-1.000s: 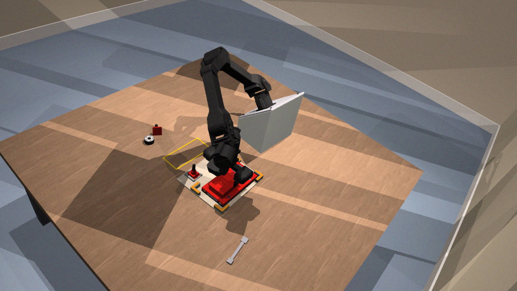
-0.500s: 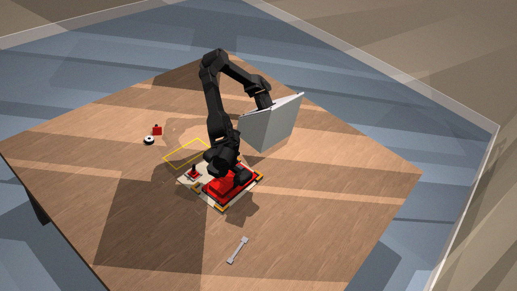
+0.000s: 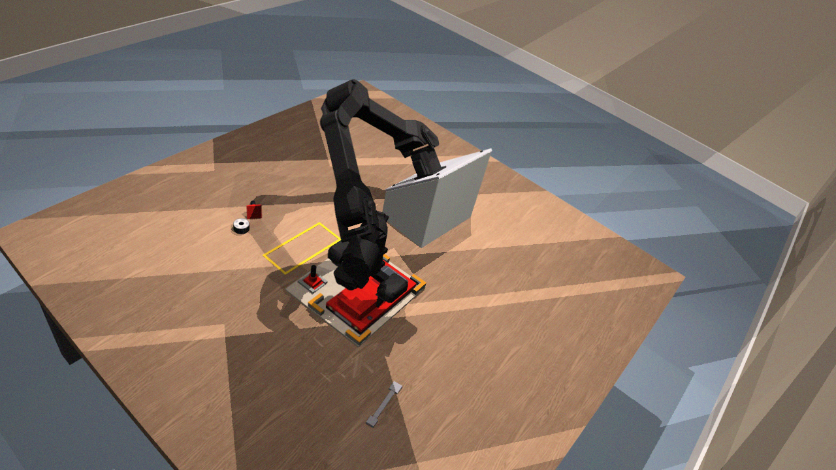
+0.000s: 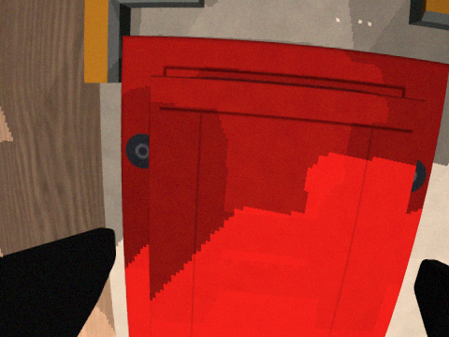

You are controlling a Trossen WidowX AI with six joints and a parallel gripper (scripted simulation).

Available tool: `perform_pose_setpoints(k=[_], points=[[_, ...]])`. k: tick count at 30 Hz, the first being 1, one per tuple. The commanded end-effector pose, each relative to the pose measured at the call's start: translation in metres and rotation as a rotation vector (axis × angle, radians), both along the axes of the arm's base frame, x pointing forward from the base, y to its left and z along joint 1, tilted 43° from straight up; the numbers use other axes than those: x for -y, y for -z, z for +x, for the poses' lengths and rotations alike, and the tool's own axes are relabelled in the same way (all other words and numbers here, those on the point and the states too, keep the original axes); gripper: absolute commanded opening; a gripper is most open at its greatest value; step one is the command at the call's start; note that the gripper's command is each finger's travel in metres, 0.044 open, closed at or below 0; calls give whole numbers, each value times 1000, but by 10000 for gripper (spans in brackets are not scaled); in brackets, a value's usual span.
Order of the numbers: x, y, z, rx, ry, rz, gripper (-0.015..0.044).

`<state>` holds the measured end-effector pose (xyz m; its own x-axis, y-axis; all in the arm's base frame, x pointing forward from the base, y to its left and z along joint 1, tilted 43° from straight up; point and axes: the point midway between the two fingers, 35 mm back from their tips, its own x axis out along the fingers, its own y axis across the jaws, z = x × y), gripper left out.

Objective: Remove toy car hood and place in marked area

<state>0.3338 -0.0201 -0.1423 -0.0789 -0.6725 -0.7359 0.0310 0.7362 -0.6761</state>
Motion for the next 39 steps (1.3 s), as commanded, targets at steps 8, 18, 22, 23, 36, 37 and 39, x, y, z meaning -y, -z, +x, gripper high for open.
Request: perform_pose_setpoints(k=[8,18,22,23,36,37,39], points=[[4,4,0,-1,-3,-5,440],[8,7,-1,-1,-3,-5,440],[9,9,-1,-1,-3,-5,440],[9,9,-1,-1,-3,-5,440],[10,10,-1,0,0,-1,335],[10,10,-1,0,0,-1,328],[10,10,-1,0,0,-1,315]])
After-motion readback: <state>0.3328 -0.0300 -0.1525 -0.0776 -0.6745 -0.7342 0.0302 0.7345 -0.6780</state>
